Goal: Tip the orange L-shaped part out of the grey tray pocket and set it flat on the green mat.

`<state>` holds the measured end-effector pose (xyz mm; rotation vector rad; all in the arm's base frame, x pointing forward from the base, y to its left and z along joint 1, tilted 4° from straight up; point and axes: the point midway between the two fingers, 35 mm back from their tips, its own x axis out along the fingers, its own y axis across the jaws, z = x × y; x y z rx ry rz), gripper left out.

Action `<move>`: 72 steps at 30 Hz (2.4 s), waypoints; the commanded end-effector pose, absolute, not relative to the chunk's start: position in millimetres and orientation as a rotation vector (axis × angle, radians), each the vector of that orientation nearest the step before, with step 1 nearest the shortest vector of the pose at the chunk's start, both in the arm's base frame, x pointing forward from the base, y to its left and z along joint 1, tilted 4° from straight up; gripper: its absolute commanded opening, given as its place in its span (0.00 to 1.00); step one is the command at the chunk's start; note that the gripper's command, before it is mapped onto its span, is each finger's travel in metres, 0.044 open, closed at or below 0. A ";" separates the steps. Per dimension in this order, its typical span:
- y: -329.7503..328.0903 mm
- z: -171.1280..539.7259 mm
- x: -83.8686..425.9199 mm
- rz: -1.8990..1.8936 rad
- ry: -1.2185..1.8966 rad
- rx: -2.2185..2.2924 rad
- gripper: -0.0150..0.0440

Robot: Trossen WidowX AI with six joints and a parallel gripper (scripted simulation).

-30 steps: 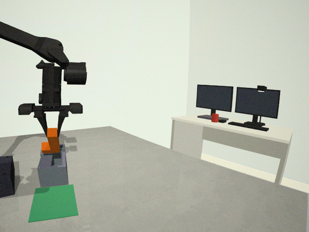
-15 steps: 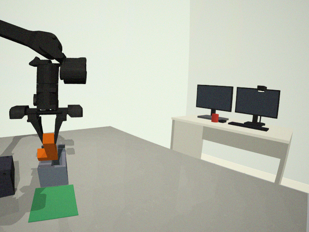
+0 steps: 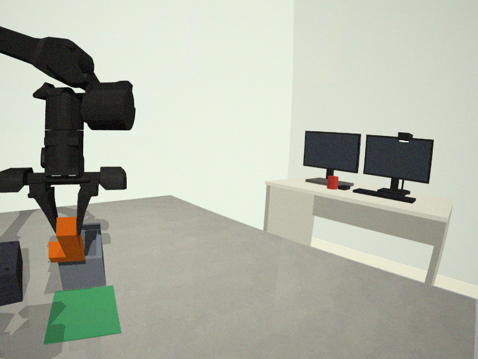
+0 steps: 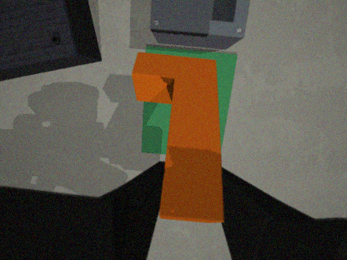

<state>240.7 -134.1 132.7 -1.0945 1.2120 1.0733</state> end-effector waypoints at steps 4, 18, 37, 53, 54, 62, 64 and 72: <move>-137.7 130.6 241.9 1.072 1.202 -1.105 0.25; -137.1 108.5 243.5 1.072 1.202 -1.105 0.25; -136.1 78.3 245.5 1.072 1.202 -1.105 0.25; -135.1 53.2 246.8 1.072 1.202 -1.105 0.25; -135.1 52.4 246.8 1.072 1.202 -1.105 0.25; -135.0 52.2 246.8 1.072 1.202 -1.105 0.25; -135.4 52.5 246.3 1.077 1.203 -1.108 0.25; -135.4 52.5 246.3 1.077 1.203 -1.108 0.61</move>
